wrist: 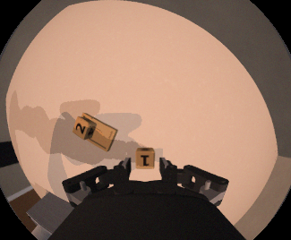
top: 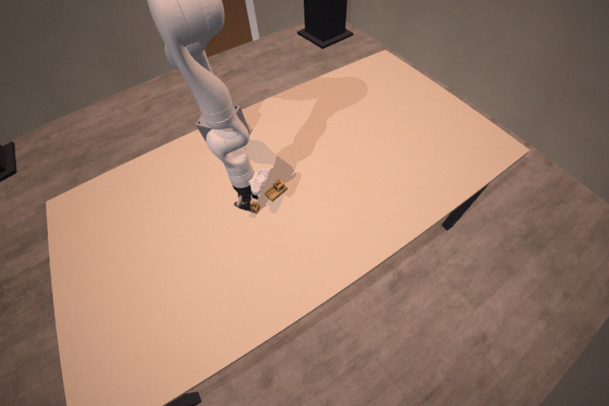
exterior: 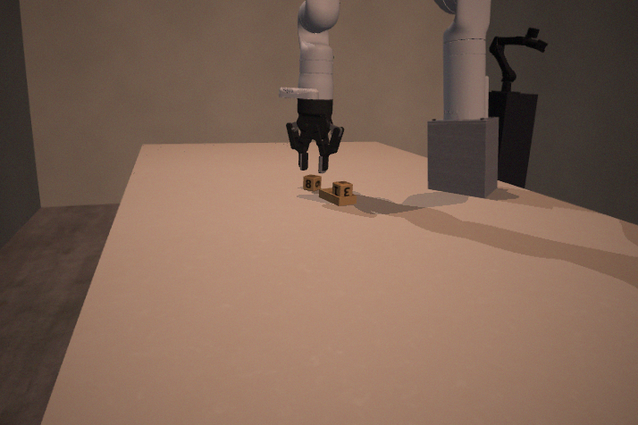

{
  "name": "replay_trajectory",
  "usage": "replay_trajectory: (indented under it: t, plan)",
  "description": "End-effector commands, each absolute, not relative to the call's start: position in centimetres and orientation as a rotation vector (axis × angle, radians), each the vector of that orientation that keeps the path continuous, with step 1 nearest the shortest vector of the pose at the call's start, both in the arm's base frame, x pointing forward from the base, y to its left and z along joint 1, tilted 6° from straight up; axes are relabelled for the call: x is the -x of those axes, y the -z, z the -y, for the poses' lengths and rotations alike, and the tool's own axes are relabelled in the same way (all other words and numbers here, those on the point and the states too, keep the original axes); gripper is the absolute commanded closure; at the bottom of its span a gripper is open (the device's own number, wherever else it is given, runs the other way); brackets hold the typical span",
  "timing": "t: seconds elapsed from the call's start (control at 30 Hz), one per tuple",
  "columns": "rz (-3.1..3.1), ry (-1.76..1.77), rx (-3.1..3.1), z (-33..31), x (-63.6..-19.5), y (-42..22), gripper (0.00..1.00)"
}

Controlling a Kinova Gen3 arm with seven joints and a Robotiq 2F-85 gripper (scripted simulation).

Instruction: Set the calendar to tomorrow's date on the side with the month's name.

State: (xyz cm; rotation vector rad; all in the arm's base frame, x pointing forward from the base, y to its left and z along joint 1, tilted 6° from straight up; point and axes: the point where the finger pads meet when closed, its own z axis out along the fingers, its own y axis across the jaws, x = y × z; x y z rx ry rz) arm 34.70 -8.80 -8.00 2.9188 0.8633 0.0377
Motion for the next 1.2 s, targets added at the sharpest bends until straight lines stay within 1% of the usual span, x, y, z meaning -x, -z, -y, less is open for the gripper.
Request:
replay_trajectory:
  t: [0.0, 1.17]
  plan:
    - [-0.847, -0.054, -2.922, 8.71, -35.11, 8.03, 0.54]
    - [-0.849, -0.045, -2.926, 8.56, -35.0, 8.05, 0.54]
